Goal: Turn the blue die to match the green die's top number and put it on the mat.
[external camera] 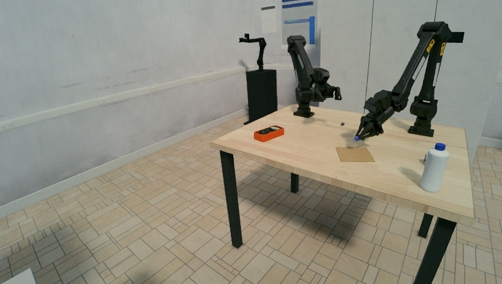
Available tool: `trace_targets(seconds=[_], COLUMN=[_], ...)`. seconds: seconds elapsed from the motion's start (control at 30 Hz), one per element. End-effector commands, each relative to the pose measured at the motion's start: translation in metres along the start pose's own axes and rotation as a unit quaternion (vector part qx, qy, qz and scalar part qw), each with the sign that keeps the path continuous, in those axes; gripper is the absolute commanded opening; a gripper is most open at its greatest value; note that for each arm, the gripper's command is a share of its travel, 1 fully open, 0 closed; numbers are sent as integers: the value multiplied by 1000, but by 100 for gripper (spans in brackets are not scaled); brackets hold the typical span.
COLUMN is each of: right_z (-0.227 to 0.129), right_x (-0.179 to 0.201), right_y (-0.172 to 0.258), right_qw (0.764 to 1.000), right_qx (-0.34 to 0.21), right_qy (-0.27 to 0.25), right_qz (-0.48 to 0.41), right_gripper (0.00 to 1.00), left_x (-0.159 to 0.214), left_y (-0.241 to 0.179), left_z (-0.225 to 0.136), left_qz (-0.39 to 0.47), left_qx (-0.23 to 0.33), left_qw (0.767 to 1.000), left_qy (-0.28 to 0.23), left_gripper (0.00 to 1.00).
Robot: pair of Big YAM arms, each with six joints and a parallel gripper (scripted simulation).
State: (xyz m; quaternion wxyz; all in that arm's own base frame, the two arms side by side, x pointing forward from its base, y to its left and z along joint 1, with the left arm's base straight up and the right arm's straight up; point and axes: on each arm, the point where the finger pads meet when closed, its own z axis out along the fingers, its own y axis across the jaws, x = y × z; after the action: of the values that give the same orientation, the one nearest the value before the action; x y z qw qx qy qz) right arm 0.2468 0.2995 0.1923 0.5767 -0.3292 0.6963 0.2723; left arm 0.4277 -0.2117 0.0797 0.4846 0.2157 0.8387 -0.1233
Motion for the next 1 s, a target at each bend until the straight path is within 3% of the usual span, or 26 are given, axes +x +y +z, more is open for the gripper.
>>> trace_targets(seconds=[0.0,0.2,0.5,0.57,0.73,0.97], right_z=[4,4,4,4,4,4], right_x=[-17,-17,-17,-17,-17,-17], right_y=[1,1,1,1,1,1], right_qw=[1000,1000,1000,1000,1000,1000], right_qx=[-1,-1,-1,-1,-1,-1], right_qy=[-17,-17,-17,-17,-17,-17], right_qz=[0,0,0,0,0,0], right_gripper=[100,100,100,100,100,100], left_x=[-34,-26,-14,-14,-11,-7], left_y=[1,-3,-5,-5,-5,-3], left_z=[5,11,19,19,21,25], left_qz=[-3,9,10,10,5,0], left_qx=[0,3,6,6,3,-2], left_qw=[1000,1000,965,965,922,839], left_qy=[-22,30,261,261,388,544], left_gripper=[9,9,9,9,9,9])
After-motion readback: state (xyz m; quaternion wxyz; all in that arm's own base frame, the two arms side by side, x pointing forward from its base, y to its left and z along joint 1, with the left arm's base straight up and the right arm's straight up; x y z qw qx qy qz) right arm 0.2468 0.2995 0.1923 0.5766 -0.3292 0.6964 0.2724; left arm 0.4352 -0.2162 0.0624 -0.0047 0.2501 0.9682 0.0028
